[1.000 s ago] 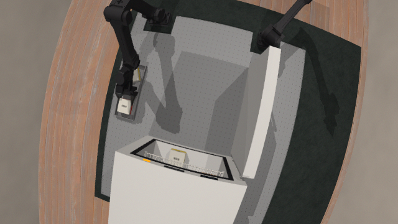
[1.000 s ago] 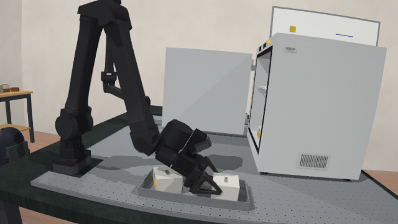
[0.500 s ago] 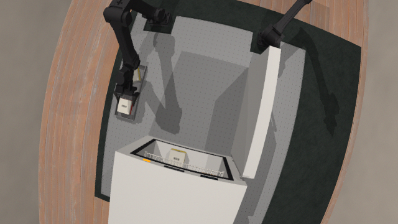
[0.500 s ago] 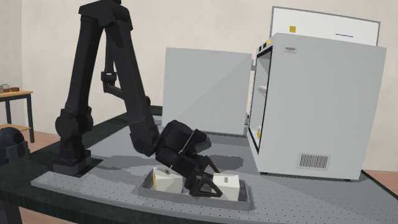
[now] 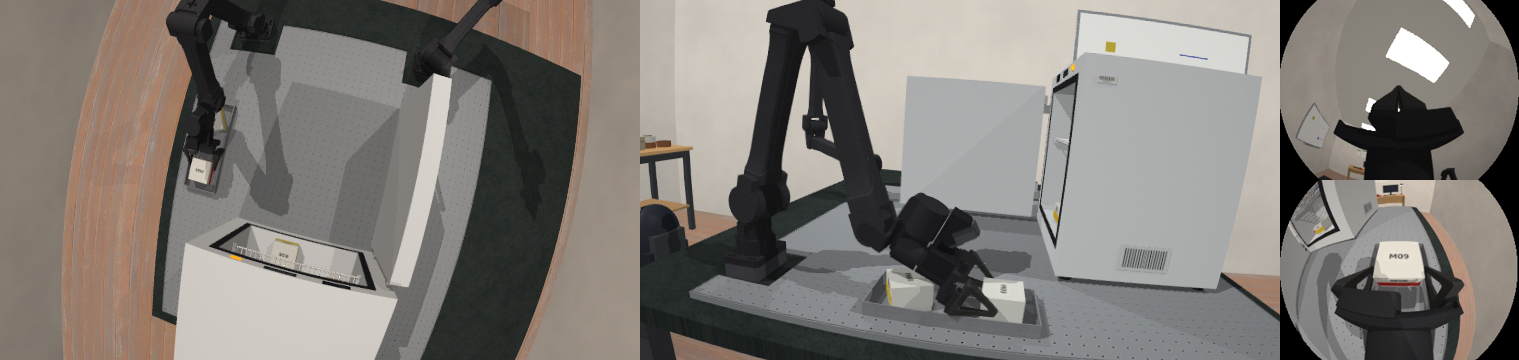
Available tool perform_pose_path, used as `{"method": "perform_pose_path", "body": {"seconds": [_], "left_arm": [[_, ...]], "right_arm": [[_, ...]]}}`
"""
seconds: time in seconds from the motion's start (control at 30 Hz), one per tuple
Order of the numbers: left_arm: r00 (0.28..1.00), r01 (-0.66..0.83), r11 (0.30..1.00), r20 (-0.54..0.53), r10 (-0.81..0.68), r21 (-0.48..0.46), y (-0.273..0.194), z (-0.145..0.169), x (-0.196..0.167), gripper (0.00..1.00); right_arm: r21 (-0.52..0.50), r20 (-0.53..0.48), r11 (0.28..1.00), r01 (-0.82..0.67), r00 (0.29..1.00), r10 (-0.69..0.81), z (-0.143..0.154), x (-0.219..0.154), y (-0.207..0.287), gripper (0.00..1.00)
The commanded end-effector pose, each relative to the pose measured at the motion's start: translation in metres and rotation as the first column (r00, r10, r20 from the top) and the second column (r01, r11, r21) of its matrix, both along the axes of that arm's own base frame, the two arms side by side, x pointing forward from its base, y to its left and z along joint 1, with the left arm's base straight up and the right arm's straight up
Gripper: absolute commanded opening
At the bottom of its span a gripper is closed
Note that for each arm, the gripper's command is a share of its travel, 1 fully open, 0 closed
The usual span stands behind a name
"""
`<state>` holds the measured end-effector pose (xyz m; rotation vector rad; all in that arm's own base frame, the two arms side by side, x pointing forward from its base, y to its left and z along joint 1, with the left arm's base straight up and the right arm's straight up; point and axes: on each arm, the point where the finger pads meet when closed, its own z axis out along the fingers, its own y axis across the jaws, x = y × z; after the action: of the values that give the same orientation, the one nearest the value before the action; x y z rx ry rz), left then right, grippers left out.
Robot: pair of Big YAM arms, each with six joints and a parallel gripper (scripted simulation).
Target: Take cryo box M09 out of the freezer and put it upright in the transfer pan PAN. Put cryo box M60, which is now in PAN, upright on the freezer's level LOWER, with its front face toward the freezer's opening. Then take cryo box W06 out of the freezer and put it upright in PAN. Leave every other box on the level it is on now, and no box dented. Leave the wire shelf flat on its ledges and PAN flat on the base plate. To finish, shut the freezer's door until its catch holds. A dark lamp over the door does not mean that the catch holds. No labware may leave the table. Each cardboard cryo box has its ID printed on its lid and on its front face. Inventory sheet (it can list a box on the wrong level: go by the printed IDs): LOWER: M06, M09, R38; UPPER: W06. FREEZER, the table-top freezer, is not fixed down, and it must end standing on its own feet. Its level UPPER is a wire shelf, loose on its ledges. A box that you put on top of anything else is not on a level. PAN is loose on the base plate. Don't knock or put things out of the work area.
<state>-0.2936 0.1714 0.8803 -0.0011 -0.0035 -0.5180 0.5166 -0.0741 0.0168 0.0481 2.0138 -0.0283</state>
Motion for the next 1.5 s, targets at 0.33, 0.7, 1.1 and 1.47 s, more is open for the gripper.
{"method": "perform_pose_path", "body": {"seconds": [0.33,0.7,1.1,1.47], "left_arm": [[1.000,0.012,1.000,-0.028,-0.011,0.016,-0.008,0.004,0.014,0.00],[1.000,0.012,1.000,-0.028,-0.011,0.016,-0.008,0.004,0.014,0.00],[1.000,0.012,1.000,-0.028,-0.011,0.016,-0.008,0.004,0.014,0.00],[1.000,0.012,1.000,-0.028,-0.011,0.016,-0.008,0.004,0.014,0.00]], "right_arm": [[-0.010,0.023,1.000,0.003,1.000,-0.003,0.021,0.002,-0.006,1.00],[-0.013,0.038,1.000,0.003,0.999,-0.003,0.044,0.008,-0.007,1.00],[-0.017,0.061,1.000,0.003,0.998,-0.002,0.071,0.017,-0.009,1.00],[-0.041,-0.051,0.996,-0.077,0.996,0.075,0.077,-0.003,-0.008,1.00]]}}
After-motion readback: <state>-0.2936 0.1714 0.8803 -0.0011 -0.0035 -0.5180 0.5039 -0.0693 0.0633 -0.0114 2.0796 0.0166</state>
